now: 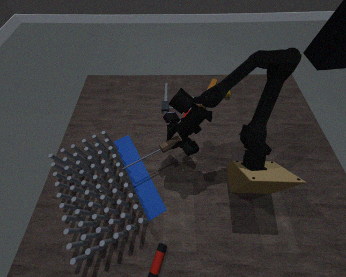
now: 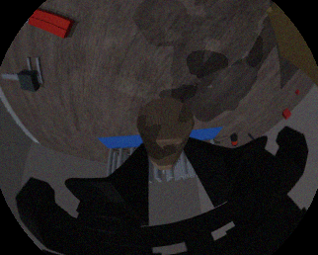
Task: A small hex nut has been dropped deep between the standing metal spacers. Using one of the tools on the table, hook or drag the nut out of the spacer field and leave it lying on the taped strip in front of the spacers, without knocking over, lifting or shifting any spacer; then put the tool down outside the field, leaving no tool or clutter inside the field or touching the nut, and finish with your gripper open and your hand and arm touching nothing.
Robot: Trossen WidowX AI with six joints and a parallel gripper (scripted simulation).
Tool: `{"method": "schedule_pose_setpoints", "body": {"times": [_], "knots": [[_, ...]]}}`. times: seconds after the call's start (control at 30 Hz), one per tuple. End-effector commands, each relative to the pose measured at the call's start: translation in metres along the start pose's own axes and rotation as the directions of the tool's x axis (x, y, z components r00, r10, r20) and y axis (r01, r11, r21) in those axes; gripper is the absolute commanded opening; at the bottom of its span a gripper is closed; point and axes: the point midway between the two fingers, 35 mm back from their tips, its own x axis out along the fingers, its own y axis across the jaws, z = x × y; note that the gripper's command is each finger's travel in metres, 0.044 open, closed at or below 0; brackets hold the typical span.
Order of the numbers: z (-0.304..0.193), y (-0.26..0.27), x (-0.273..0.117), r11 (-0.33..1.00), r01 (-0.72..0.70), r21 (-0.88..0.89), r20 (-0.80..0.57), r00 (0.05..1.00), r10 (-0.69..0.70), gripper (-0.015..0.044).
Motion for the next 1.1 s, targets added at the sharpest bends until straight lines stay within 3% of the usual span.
{"method": "schedule_pose_setpoints", "body": {"times": [0.0, 0.3, 1.07], "knots": [[0.014, -0.004, 0.017, 1.000, -0.002, -0.006, -0.006, 1.000, 0.002, 0.0000], [0.044, -0.010, 0.041, 1.000, -0.025, -0.018, -0.007, 1.000, 0.025, 0.0000], [0.037, -0.010, 0.046, 1.000, -0.025, -0.018, -0.007, 1.000, 0.025, 0.0000]]}}
